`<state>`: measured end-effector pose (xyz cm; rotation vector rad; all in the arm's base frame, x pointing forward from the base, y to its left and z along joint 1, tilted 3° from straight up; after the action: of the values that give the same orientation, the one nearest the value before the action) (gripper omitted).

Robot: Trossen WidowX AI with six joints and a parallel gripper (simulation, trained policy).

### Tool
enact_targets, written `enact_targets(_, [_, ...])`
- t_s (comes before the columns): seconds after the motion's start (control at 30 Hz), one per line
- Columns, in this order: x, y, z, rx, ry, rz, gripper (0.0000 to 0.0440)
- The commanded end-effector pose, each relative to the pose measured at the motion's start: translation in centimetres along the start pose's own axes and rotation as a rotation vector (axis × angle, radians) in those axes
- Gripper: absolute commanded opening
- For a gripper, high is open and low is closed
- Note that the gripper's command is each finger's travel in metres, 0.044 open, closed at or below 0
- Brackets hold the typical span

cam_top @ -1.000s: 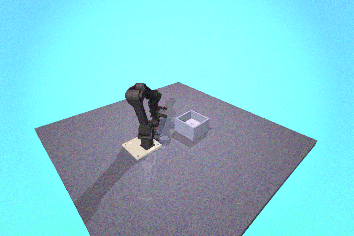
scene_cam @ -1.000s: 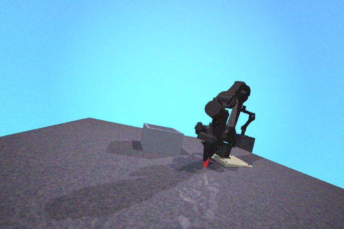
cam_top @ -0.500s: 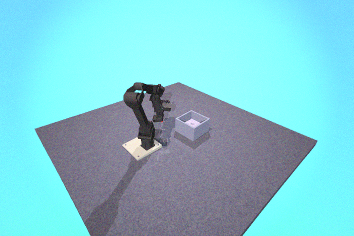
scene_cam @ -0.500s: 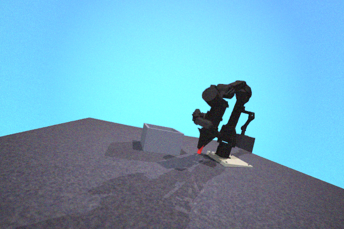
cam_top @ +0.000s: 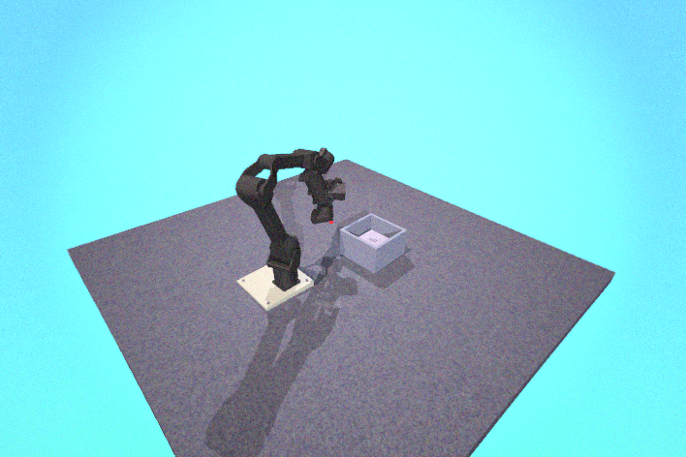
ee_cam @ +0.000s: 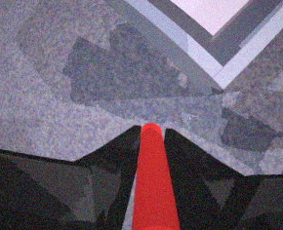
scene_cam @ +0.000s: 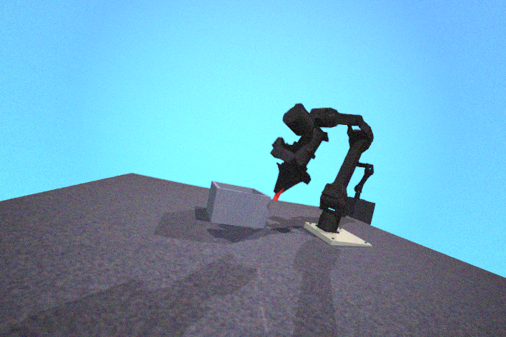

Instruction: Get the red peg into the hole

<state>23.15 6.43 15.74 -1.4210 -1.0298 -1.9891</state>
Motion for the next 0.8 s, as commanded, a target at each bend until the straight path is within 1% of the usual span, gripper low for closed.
enact_targets(0.0, [0.1, 1.4, -0.3, -0.015, -0.014, -0.022, 0.0000])
enact_targets(0.37, [-0.3, 5.7, -1.9, -0.079, -0.050, -0.074, 0.0000])
enact_targets(0.77, [-1.9, 9.3, -3.7, -0.147, -0.084, -0.102, 0.0001])
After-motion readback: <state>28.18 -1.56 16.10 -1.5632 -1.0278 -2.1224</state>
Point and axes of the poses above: the point midway between the two fingers, 35 mm back from their tips, its own x axis back along the fingers, its own z axis across the jaws, y = z × x, the point moved 3 cm from there along x, back along the fingers, and after that the axes turned 13 degrees about x, right-handed, at the moved point
